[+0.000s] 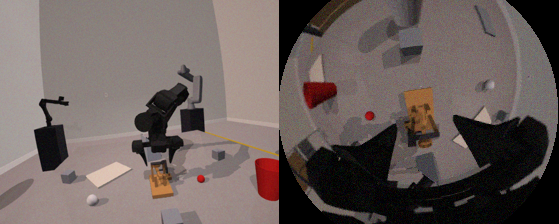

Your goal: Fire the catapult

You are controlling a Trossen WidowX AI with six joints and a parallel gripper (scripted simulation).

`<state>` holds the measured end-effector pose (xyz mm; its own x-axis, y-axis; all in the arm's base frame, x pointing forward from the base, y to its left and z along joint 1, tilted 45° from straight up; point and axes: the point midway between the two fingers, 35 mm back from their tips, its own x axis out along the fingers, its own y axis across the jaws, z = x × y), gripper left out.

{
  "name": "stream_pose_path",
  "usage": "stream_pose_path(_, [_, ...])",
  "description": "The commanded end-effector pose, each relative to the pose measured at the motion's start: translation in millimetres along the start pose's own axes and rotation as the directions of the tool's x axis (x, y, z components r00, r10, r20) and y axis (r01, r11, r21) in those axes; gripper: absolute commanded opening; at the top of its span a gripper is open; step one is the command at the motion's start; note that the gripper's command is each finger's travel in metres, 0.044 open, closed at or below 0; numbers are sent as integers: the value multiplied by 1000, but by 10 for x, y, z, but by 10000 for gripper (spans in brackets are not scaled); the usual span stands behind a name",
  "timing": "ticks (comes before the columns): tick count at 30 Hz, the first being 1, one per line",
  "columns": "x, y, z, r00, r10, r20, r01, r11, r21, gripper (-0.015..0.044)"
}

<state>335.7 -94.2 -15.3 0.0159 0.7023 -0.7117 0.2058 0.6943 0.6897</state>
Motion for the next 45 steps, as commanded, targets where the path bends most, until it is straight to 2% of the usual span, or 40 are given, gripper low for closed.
stream_pose_path(1, [-164,-21,15,1000,-1,3,1,1000,3,440])
stream_pose_path(4, [-538,-21,7,1000,-4,9,4,1000,1,440])
stream_pose_path(6, [-622,-19,-1,1000,-4,10,4,1000,1,440])
stream_pose_path(7, [-402,30,22,1000,0,2,0,1000,1,414])
stream_pose_path(11, [-103,570,93,1000,-21,10,21,999,-32,309])
stream_pose_path(17, [437,1507,-69,1000,-4,10,5,995,-100,300])
stream_pose_path(20, [589,1780,-180,1000,12,2,-12,993,-122,300])
stream_pose_path(45, [968,1834,-171,1000,14,2,-14,992,-123,300])
